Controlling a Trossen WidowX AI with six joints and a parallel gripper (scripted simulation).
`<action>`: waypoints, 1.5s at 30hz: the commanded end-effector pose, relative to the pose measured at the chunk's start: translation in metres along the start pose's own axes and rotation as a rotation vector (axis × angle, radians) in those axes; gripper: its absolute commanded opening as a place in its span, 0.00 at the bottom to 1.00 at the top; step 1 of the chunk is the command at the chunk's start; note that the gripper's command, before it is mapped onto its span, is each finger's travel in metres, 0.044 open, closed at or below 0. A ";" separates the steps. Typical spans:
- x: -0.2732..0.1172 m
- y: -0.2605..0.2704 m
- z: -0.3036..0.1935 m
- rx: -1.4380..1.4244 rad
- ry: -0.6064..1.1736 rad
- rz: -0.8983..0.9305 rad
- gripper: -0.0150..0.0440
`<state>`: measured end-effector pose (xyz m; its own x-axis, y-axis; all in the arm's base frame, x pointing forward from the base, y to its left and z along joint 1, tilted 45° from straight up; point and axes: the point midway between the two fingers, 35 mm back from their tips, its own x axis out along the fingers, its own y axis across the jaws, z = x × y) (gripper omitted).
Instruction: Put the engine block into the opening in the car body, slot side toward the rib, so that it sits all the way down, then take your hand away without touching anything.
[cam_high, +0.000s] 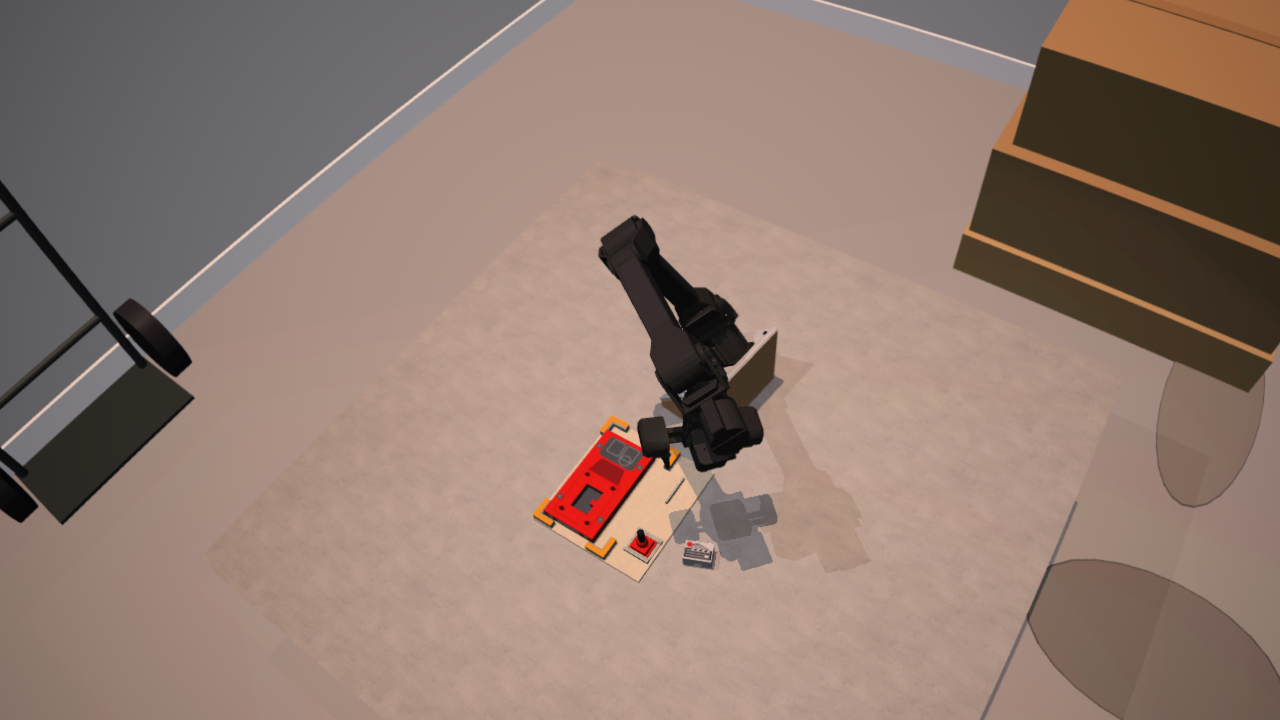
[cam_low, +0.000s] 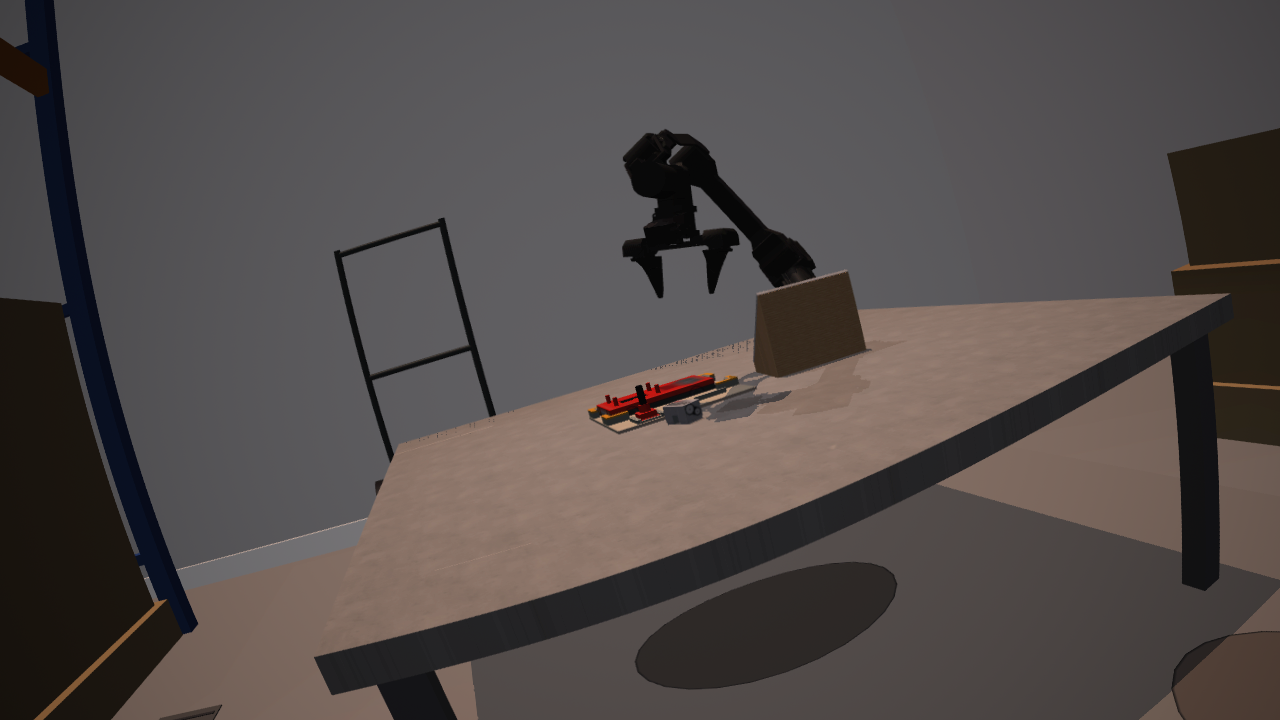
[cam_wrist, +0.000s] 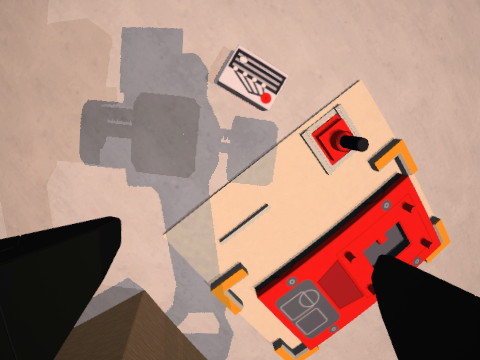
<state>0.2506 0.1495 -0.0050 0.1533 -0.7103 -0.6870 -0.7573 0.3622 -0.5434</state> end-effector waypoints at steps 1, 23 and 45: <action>0.005 0.000 0.007 0.137 0.010 0.013 1.00; 0.024 -0.006 0.040 0.899 0.062 0.042 1.00; 0.050 -0.013 0.072 1.661 0.140 0.035 1.00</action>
<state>0.3105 0.1543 -0.0597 0.0434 -0.7005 -0.7124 0.6330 0.5709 -0.5228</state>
